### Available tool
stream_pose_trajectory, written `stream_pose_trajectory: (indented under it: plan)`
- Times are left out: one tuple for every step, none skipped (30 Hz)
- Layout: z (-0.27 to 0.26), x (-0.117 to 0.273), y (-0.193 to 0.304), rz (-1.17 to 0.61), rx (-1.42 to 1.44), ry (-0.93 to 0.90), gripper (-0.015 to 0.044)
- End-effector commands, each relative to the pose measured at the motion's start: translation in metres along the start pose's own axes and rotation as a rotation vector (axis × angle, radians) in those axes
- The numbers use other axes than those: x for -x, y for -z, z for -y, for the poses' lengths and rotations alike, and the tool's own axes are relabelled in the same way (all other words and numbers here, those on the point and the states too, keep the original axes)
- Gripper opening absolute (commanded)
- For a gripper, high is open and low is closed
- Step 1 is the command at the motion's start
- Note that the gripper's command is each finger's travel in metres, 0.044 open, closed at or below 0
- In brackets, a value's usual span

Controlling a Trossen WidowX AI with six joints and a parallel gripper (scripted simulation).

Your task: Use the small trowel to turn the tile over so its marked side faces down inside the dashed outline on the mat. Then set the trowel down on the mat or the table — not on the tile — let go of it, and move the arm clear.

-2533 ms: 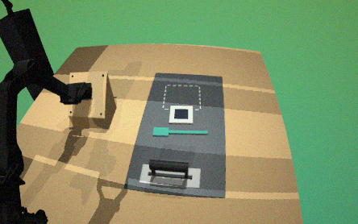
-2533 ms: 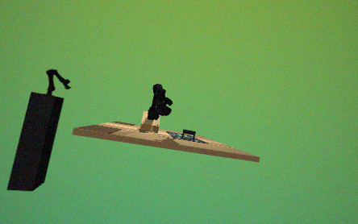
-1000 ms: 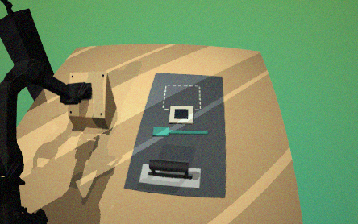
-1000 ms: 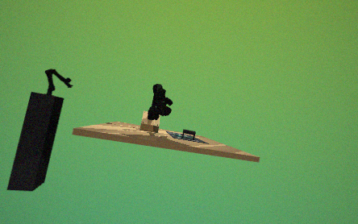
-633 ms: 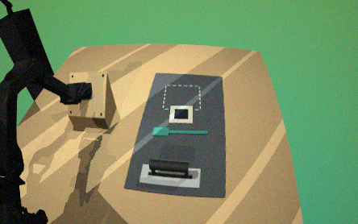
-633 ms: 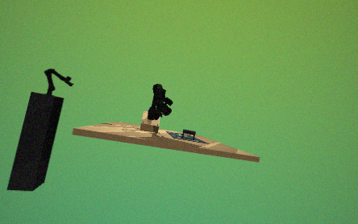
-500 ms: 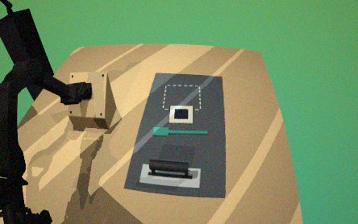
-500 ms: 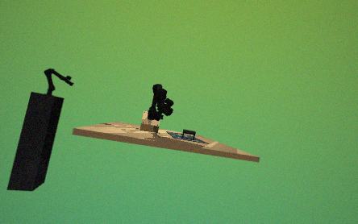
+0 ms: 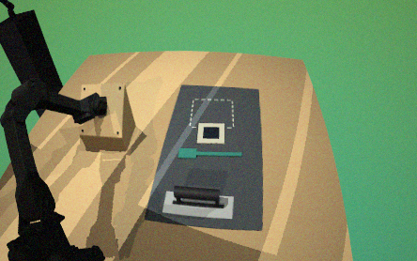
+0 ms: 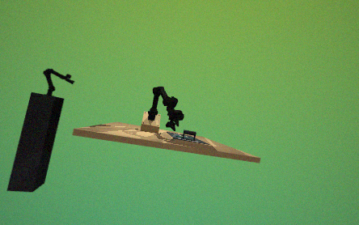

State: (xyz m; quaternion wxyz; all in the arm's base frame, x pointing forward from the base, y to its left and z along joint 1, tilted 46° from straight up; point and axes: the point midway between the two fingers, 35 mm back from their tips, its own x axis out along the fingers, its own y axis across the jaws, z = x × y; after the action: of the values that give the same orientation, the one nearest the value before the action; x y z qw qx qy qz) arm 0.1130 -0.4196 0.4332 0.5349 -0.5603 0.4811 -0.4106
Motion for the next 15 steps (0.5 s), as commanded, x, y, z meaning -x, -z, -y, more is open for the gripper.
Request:
stream_pose_trajectory:
  plan:
    - [-0.021,-0.008,-0.029,0.026,-0.088,-0.091,0.027]
    - [-0.027,-0.009,-0.037,0.033,-0.111,-0.115,0.027]
    - [-0.033,-0.01,-0.045,0.039,-0.132,-0.14,0.027]
    - [-0.038,-0.011,-0.054,0.043,-0.153,-0.165,0.027]
    - [-0.044,-0.011,-0.062,0.048,-0.173,-0.19,0.027]
    - [-0.05,-0.011,-0.071,0.051,-0.192,-0.215,0.027]
    - [-0.055,-0.011,-0.079,0.054,-0.209,-0.239,0.027]
    - [-0.061,-0.01,-0.087,0.055,-0.226,-0.264,0.027]
    - [-0.066,-0.01,-0.095,0.056,-0.242,-0.288,0.027]
    - [-0.073,-0.008,-0.105,0.056,-0.259,-0.317,0.027]
    - [-0.081,-0.006,-0.115,0.055,-0.274,-0.348,0.027]
    - [-0.088,-0.004,-0.124,0.052,-0.289,-0.378,0.027]
    - [-0.095,-0.002,-0.134,0.049,-0.302,-0.407,0.027]
    - [-0.102,0.001,-0.143,0.044,-0.313,-0.436,0.027]
    - [-0.109,0.005,-0.152,0.039,-0.323,-0.463,0.027]
